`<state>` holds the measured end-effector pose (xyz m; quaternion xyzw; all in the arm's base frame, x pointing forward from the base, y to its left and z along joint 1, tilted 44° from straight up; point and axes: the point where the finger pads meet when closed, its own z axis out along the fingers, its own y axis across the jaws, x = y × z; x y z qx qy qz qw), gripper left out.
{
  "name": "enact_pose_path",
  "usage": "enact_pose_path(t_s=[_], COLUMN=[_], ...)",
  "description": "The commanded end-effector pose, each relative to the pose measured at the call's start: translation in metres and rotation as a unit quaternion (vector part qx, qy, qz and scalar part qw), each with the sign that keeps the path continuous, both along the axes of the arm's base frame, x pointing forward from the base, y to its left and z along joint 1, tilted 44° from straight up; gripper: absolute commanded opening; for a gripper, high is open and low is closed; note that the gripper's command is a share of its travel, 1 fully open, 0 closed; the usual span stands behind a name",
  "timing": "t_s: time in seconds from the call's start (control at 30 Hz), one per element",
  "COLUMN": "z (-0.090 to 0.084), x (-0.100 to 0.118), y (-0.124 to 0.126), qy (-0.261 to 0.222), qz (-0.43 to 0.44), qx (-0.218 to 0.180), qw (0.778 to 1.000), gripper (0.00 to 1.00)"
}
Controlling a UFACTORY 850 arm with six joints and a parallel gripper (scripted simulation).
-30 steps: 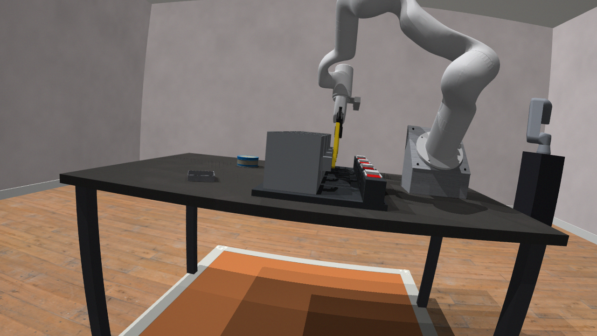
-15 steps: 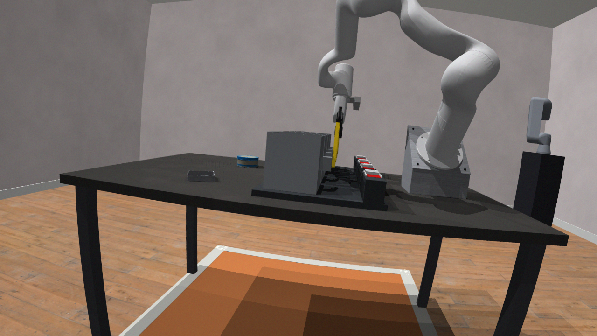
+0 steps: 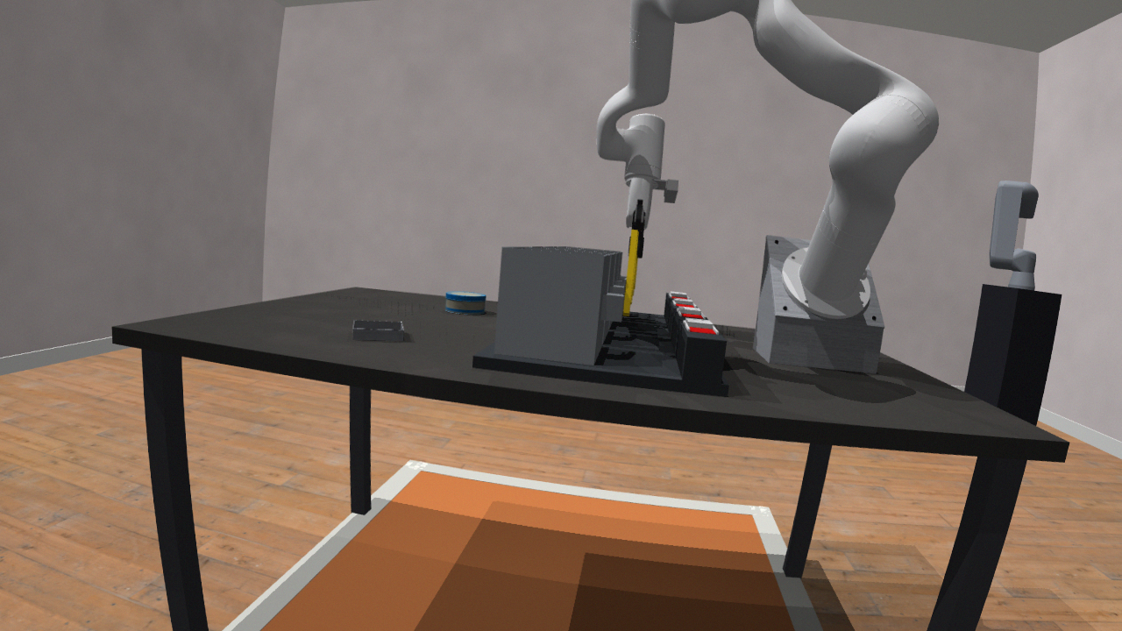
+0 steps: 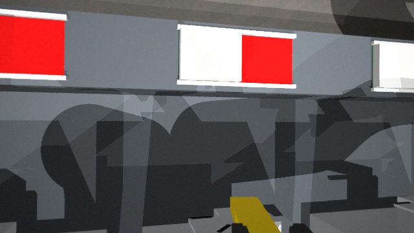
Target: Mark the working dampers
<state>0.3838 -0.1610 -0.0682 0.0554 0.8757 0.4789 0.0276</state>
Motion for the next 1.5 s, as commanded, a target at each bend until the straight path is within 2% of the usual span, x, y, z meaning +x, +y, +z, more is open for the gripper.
enact_pose_path(t_s=[0.0,0.4,0.73,1.47], z=[0.003,0.011,0.014,0.016], x=[0.001,0.002,0.002,0.002], y=[0.001,0.007,0.01,0.011], qy=[0.001,0.007,0.01,0.011], qz=[-0.001,0.0,0.0,0.0], qx=[-0.018,-0.067,-0.088,-0.098], qw=[1.0,0.998,0.996,0.995], gripper=[0.19,0.19,0.19,0.19])
